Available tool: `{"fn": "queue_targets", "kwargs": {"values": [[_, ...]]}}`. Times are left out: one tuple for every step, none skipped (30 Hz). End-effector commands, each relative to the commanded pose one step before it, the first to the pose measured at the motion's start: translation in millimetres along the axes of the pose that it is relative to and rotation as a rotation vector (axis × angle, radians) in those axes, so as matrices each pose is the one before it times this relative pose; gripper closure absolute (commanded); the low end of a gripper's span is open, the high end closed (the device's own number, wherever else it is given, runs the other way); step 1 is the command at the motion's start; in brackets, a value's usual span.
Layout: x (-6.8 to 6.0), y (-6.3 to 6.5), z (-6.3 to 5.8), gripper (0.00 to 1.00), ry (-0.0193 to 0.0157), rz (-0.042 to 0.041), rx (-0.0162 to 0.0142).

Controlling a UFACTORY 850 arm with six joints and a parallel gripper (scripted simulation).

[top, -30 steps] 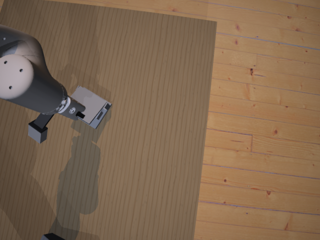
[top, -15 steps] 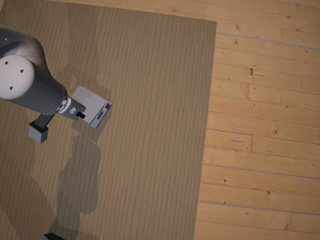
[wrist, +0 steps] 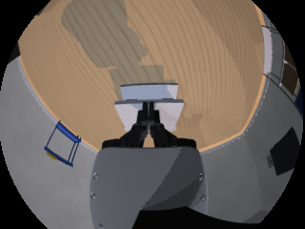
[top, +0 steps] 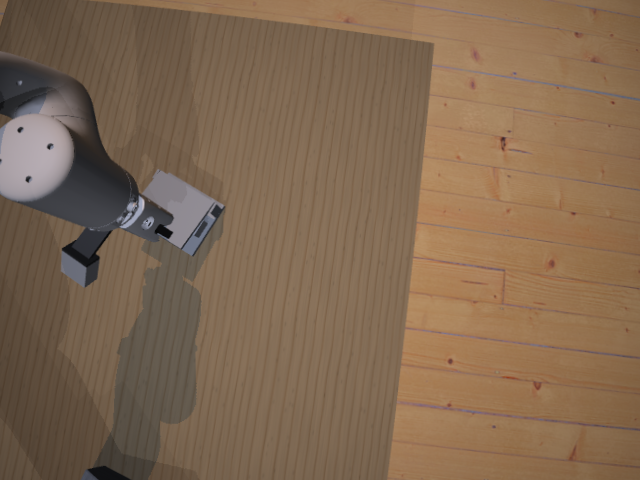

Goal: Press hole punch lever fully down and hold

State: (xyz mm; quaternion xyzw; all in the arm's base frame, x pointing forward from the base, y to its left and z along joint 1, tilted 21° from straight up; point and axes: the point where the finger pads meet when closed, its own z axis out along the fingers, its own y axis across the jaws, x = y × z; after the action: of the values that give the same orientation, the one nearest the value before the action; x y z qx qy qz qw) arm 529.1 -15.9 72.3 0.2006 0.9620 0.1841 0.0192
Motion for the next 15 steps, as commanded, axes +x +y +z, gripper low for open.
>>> {"fn": "queue_targets", "kwargs": {"values": [[-0.89,0.21,0.57,1.00,-0.00212,-0.00038,-0.00034],[0.00,0.00,0.00,1.00,0.00000,0.00000,0.00000],[0.00,0.00,0.00,1.00,0.00000,0.00000,0.00000],[0.00,0.00,0.00,1.00,0.00000,0.00000,0.00000],[0.00,0.00,0.00,1.00,0.00000,0.00000,0.00000],[0.00,0.00,0.00,1.00,0.00000,0.00000,0.00000],[0.00,0.00,0.00,1.00,0.00000,0.00000,0.00000],[0.00,0.00,0.00,1.00,0.00000,0.00000,0.00000],[0.00,0.00,0.00,1.00,0.00000,0.00000,0.00000],[0.00,0.00,0.00,1.00,0.00000,0.00000,0.00000],[0.00,0.00,0.03,1.00,0.00000,0.00000,0.00000],[0.00,0.00,0.17,1.00,0.00000,0.00000,0.00000],[0.00,0.00,0.39,1.00,0.00000,0.00000,-0.00001],[0.00,0.00,0.64,1.00,0.00000,0.00000,-0.00001],[0.00,0.00,0.89,1.00,0.00000,0.00000,-0.00001]]}}
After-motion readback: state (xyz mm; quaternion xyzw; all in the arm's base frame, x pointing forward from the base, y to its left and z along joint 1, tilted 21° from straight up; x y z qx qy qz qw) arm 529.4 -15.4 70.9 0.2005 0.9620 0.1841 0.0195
